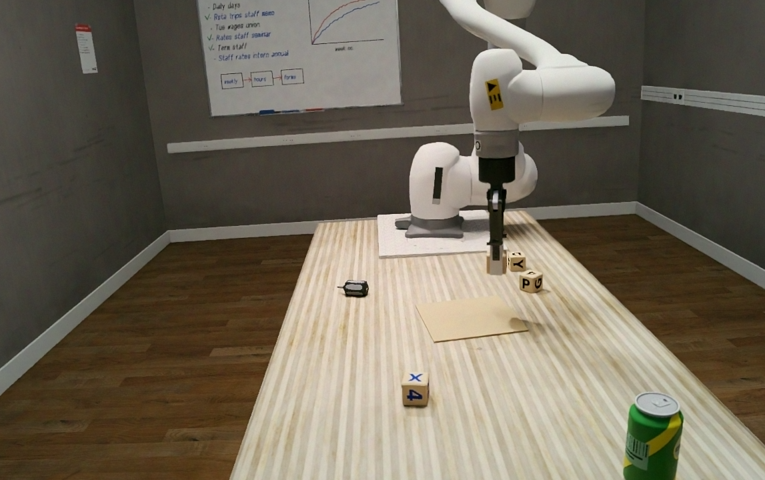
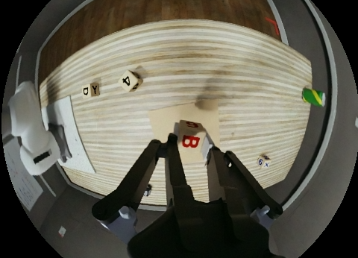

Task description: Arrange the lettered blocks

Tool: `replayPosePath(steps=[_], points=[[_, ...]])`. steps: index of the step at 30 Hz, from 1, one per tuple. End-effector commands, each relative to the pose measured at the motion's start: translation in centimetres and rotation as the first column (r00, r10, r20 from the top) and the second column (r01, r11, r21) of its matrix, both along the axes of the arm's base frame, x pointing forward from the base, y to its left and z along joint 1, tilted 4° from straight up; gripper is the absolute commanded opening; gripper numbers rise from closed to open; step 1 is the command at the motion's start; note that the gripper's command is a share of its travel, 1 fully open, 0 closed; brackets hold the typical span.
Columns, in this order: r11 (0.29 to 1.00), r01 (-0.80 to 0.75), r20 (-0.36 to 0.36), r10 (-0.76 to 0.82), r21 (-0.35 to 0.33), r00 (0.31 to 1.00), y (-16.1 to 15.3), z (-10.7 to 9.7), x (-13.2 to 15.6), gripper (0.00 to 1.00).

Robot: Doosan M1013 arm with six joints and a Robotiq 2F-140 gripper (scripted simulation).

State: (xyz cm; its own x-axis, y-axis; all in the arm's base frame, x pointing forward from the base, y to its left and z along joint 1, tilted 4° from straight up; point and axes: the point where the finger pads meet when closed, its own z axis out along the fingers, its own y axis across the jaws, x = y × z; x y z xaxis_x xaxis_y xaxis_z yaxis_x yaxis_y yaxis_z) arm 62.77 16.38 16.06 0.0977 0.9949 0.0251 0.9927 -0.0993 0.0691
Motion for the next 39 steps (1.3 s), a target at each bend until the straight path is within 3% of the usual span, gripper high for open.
replayPosePath(steps=[1, 8, 24, 30, 39], points=[[0.991, -0.132, 0.002, 0.132, -0.004, 0.991, 0.2, 0.1, 0.1, 0.31], [0.969, -0.247, 0.003, 0.247, -0.012, 0.969, 0.4, 0.1, 0.1, 0.31], [0.967, -0.255, 0.003, 0.255, -0.013, 0.967, 0.4, -0.1, 0.1, 0.31], [0.967, -0.255, 0.003, 0.255, -0.013, 0.967, 0.4, -1.0, 0.2, 0.31], [0.967, -0.255, 0.003, 0.255, -0.013, 0.967, 0.5, -5.0, 0.5, 0.31]])
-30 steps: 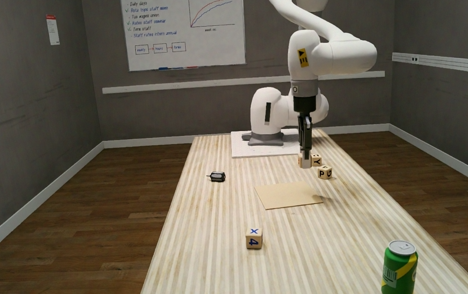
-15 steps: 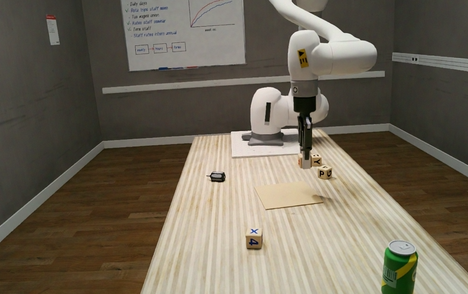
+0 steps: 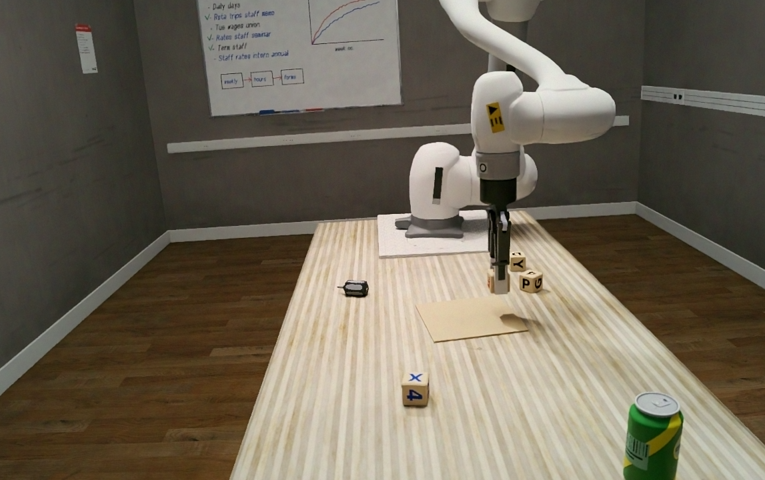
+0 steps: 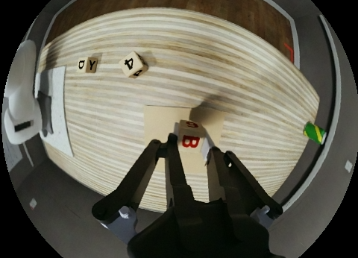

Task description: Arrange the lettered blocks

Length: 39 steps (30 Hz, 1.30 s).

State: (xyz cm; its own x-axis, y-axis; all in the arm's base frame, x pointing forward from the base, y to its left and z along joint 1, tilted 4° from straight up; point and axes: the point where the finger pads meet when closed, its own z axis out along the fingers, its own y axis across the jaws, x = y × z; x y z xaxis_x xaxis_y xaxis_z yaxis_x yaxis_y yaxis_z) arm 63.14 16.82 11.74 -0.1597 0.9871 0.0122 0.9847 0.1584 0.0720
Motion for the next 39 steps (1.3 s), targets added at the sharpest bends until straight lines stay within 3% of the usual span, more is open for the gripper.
replayPosePath(steps=[1, 6, 15, 39], points=[[1.0, 0.0, 0.001, 0.0, 0.001, 1.0, 0.0, -1.2, 0.1, 0.31], [1.0, 0.0, 0.001, 0.0, 0.001, 1.0, 0.1, -3.3, 0.3, 0.31], [1.0, 0.0, 0.001, 0.0, 0.001, 1.0, 0.1, -5.0, 0.4, 0.31], [1.0, 0.0, 0.001, 0.0, 0.001, 1.0, 0.2, -5.2, 0.5, 0.31]])
